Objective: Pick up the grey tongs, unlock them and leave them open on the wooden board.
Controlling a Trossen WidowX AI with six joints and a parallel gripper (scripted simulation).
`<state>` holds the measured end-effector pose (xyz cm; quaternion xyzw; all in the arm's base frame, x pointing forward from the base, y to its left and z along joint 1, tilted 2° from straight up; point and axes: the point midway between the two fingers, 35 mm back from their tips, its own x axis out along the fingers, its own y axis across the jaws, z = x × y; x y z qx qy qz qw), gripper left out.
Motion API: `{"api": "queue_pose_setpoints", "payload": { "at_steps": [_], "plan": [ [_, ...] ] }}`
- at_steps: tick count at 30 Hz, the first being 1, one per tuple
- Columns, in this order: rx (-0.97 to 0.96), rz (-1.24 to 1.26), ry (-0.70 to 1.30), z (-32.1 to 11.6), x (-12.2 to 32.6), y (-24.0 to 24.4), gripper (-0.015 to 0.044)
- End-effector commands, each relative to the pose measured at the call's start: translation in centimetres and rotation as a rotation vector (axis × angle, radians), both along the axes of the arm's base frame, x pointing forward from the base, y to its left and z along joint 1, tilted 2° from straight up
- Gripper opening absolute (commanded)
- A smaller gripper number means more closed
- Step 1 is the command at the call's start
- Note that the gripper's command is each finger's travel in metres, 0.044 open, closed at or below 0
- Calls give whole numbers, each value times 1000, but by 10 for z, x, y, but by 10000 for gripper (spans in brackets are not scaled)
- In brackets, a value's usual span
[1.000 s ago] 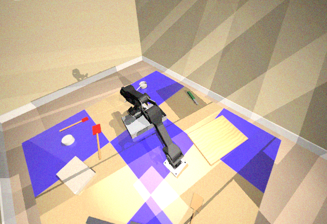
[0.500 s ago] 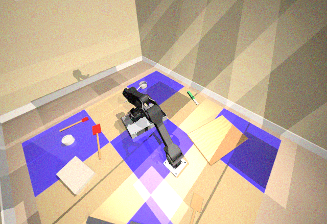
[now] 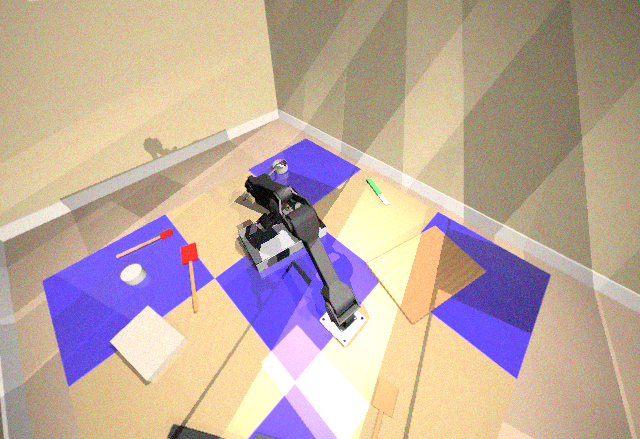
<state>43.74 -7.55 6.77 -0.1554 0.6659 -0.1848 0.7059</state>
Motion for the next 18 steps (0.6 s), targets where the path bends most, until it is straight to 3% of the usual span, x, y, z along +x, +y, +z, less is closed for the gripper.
{"api": "queue_pose_setpoints", "payload": {
  "at_steps": [1, 11, 18],
  "plan": [
    [-6, 2, 13, -10, -3, -6, 260],
    [-7, 2, 13, -17, -4, -10, 260],
    [-1, -2, 3, -14, -2, -8, 76]
  ]
}}
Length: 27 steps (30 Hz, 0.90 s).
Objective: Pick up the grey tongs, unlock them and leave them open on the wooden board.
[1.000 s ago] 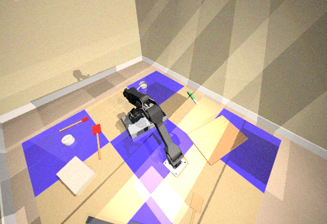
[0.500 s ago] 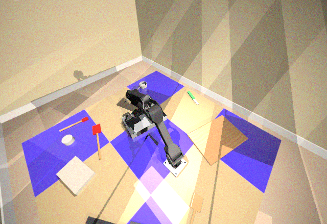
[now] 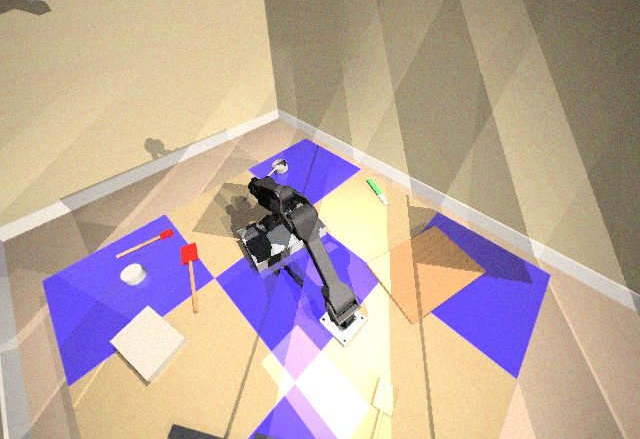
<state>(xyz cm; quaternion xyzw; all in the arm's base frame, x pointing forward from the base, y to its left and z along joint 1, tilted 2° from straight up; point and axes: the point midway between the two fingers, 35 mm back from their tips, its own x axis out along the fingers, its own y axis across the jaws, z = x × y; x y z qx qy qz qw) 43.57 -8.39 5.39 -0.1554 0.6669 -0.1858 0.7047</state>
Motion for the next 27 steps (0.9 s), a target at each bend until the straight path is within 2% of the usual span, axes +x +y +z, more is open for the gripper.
{"api": "queue_pose_setpoints", "payload": {
  "at_steps": [1, 8, 15, 22, 27],
  "plan": [
    [0, 0, 0, 0, 0, 0, 70],
    [0, 0, 0, 0, 0, 0, 23],
    [0, 1, 0, 7, 1, 0, -150],
    [-6, 4, 10, 74, -4, -1, -150],
    [-6, 4, 10, 77, -4, -1, -150]
  ]
}}
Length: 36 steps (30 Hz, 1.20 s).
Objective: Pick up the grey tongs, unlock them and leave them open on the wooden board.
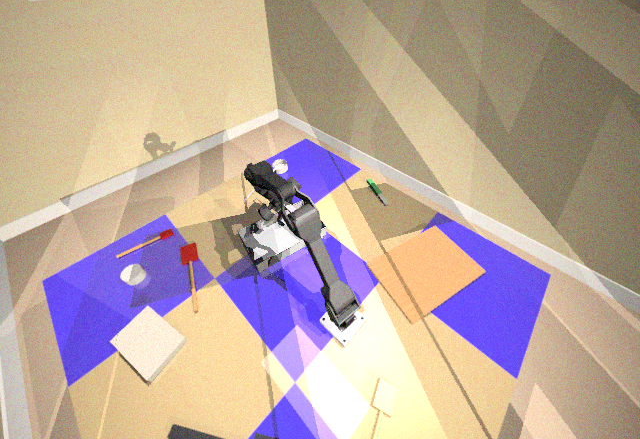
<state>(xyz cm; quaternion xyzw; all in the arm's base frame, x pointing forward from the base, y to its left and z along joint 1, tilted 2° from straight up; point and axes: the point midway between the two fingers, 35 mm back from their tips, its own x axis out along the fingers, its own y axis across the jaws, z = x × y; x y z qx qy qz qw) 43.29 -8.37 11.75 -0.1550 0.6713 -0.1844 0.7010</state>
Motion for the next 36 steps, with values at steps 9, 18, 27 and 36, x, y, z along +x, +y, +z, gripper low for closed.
{"api": "queue_pose_setpoints", "payload": {
  "at_steps": [9, 18, 27, 36],
  "plan": [
    [6, 6, 1, 12, -1, -2, -150],
    [233, 14, 14, 7, 2, -3, -150],
    [488, 31, -12, 9, 6, -3, -150],
    [507, 33, -16, 10, 6, -3, -150]
  ]
}}
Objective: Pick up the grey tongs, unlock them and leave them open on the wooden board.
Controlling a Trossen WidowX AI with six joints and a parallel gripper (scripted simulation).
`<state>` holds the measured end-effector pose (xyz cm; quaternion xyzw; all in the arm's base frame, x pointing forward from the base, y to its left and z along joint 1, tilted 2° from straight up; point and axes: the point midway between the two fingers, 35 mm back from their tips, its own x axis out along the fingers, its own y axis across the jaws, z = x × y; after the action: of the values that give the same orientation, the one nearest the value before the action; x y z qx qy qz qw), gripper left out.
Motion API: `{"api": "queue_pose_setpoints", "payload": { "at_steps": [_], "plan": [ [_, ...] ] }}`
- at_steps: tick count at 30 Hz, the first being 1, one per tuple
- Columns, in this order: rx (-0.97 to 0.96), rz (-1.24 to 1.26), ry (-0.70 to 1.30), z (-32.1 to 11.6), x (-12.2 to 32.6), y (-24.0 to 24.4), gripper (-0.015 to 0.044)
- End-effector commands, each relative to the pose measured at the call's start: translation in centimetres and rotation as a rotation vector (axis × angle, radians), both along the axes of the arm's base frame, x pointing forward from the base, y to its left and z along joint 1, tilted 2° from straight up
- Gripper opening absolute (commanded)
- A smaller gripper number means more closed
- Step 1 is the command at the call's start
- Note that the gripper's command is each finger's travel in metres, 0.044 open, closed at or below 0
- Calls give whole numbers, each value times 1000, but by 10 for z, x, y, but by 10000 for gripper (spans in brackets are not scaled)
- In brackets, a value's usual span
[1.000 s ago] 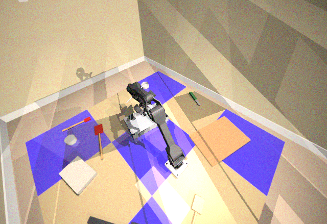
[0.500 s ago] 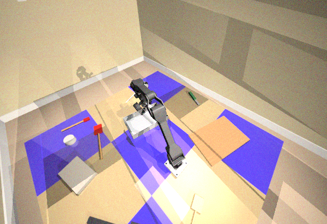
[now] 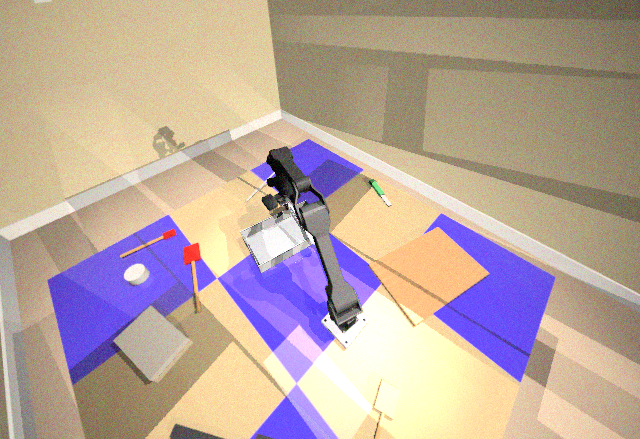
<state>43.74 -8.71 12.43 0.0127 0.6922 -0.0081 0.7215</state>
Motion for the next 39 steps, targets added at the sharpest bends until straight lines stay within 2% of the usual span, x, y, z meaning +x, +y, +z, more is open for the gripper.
{"api": "queue_pose_setpoints", "payload": {
  "at_steps": [1, 7, 17, 39],
  "plan": [
    [16, 7, -12, 3, 2, 0, -150],
    [7, -20, -1, 1, -2, -8, -150],
    [9, -192, 2, 11, -30, -73, -150],
    [16, -598, 7, 35, -131, -200, -150]
  ]
}}
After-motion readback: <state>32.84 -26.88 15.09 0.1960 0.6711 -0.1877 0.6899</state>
